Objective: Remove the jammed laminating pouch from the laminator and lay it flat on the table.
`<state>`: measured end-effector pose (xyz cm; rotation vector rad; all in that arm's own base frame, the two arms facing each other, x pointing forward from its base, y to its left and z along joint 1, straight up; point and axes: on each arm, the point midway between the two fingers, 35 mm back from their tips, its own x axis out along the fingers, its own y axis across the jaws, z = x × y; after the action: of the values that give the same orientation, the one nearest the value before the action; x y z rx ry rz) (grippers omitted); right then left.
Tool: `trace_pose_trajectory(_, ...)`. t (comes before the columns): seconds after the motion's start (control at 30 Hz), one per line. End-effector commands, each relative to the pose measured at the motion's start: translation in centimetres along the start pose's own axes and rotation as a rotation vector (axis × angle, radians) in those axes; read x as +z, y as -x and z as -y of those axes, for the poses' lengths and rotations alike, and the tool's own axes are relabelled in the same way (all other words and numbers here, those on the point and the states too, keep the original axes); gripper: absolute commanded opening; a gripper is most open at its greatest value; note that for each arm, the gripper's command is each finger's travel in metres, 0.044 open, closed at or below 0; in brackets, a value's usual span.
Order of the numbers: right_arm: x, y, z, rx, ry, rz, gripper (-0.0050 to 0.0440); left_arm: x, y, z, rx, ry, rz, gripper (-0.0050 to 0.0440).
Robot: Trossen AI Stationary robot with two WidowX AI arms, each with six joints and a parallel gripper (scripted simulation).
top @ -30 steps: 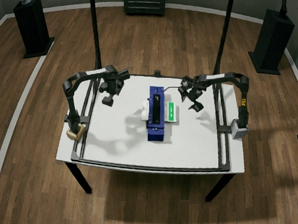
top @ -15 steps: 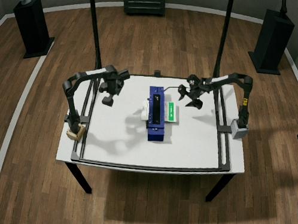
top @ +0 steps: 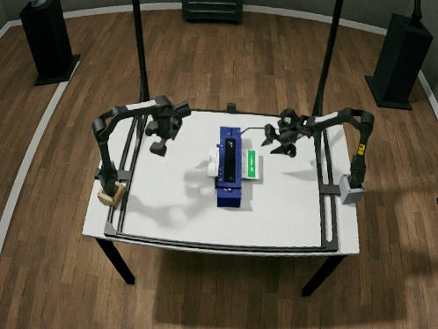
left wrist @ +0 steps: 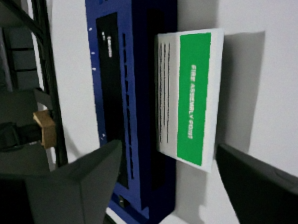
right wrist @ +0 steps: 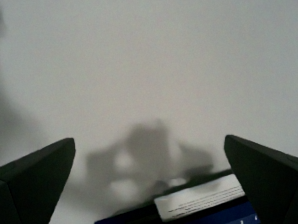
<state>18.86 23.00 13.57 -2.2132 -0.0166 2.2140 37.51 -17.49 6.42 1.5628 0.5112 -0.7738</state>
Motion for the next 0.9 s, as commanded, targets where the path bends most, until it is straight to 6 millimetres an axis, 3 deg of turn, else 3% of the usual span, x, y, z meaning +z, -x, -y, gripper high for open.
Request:
trace_pose_trajectory(0.0,-0.1,0.6,0.1,-0.018,0.0,-0.015,0.044,0.1,0.6,-0.1,0.054,0.052,-0.013,0.0273)
trace_pose_trajectory(0.2,-0.1,0.6,0.1,-0.018,0.0,-0.015,0.044,0.1,0.6,-0.1,0.054,0.052,-0.013,0.0273)
trace_pose_trajectory(0.4,-0.1,0.6,0.1,-0.018,0.0,-0.015,0.044,0.2,-3.2,3.2,0.054,0.052,-0.012,0.0273)
trace_pose_trajectory(0.87,-0.1,0.6,0.1,-0.018,0.0,-0.015,0.044,0.2,-3.2,3.3,0.053,0.052,-0.012,0.0273)
